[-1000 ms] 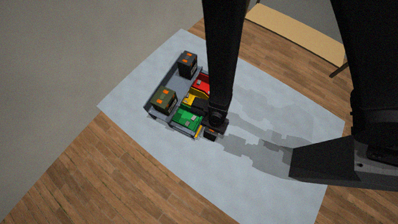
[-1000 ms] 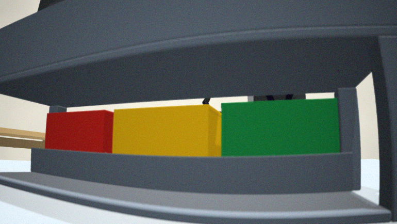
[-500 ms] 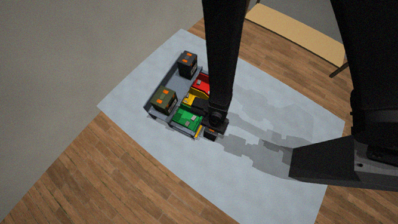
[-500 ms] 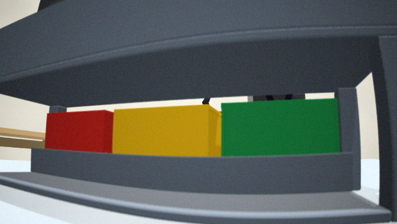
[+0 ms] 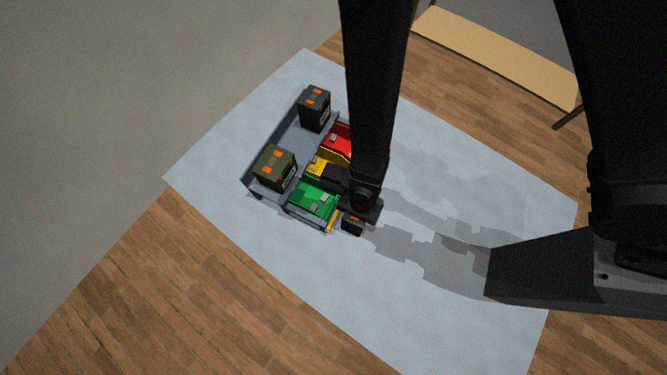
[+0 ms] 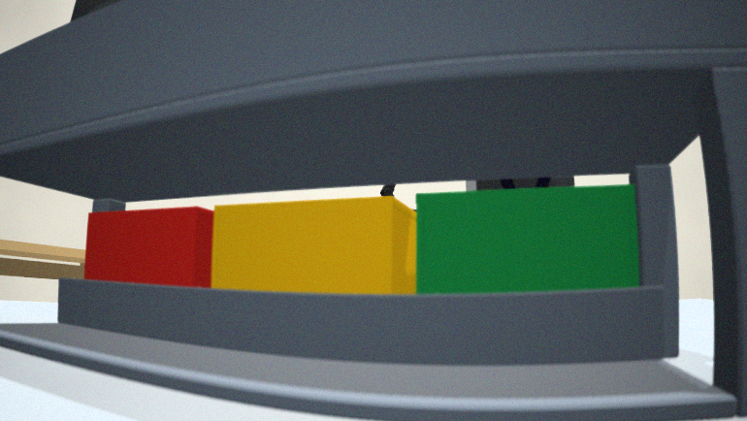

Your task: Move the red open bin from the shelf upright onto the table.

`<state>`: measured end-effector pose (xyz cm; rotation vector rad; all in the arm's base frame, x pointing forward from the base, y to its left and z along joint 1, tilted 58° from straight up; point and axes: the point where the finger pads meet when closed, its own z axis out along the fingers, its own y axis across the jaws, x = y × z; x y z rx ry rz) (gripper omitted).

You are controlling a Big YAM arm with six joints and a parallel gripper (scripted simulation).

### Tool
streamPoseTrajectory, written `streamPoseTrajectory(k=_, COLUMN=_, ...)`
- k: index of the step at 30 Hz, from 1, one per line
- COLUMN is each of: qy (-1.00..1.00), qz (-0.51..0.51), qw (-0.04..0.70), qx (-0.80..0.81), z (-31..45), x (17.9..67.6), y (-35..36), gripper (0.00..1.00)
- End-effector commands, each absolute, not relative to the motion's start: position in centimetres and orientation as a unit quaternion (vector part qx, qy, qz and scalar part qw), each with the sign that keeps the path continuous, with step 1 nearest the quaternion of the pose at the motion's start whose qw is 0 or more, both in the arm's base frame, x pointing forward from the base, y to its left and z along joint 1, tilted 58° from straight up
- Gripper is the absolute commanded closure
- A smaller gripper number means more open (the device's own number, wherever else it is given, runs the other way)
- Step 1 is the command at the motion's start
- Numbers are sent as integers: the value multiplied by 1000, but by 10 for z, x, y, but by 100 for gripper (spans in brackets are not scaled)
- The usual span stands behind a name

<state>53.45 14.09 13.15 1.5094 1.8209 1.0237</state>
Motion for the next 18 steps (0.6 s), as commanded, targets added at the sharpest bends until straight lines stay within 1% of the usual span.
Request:
streamPoseTrajectory(k=1, qy=671, qz=392, qw=284, qx=562, z=151, x=524, y=138, gripper=100)
streamPoseTrajectory(k=18, qy=669, qz=395, qw=286, qx=561, z=152, x=526, y=138, gripper=100)
